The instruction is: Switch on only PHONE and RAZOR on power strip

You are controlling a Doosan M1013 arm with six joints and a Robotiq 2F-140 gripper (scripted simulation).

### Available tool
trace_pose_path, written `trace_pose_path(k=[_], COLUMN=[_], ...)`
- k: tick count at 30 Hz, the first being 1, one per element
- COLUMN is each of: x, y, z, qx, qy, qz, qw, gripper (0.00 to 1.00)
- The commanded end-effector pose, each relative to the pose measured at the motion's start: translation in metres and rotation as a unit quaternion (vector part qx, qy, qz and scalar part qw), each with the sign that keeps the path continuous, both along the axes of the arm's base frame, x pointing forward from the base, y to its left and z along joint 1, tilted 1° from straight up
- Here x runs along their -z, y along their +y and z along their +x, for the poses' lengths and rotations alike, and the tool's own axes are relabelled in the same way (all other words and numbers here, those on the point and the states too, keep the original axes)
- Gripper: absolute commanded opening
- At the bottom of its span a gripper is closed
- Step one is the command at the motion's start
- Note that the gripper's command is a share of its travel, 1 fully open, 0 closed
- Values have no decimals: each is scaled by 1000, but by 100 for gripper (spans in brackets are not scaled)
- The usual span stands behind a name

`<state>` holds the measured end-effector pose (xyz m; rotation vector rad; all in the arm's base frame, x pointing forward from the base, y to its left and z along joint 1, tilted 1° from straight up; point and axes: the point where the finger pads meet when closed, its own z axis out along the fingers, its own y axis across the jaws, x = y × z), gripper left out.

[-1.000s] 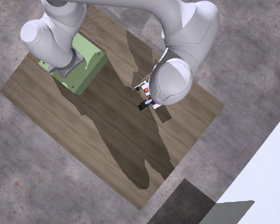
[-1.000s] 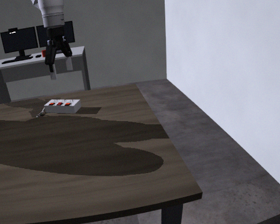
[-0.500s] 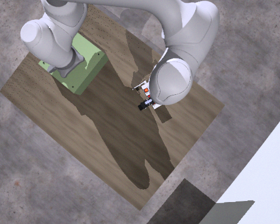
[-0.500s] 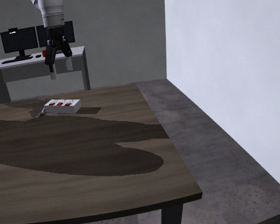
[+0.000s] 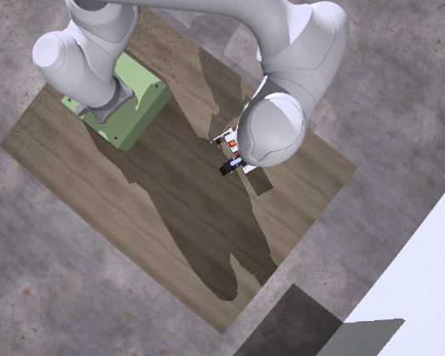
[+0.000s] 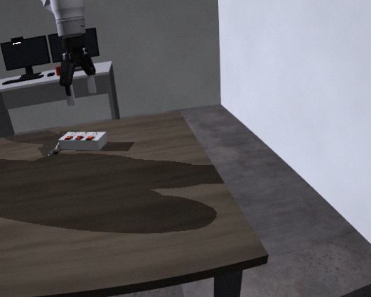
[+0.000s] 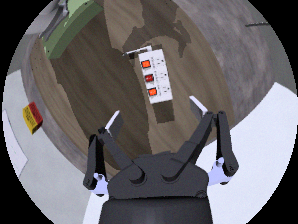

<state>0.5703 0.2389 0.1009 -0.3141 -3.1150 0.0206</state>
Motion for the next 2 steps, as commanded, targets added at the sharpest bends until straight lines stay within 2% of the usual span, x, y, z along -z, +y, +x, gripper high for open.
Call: trace_pose_path(k=[1, 2], x=[-3, -3], y=[1, 1], z=[0, 0], qx=[-1, -1], qy=[0, 0], qz=[2, 2], qw=[1000, 1000], gripper=[100, 100])
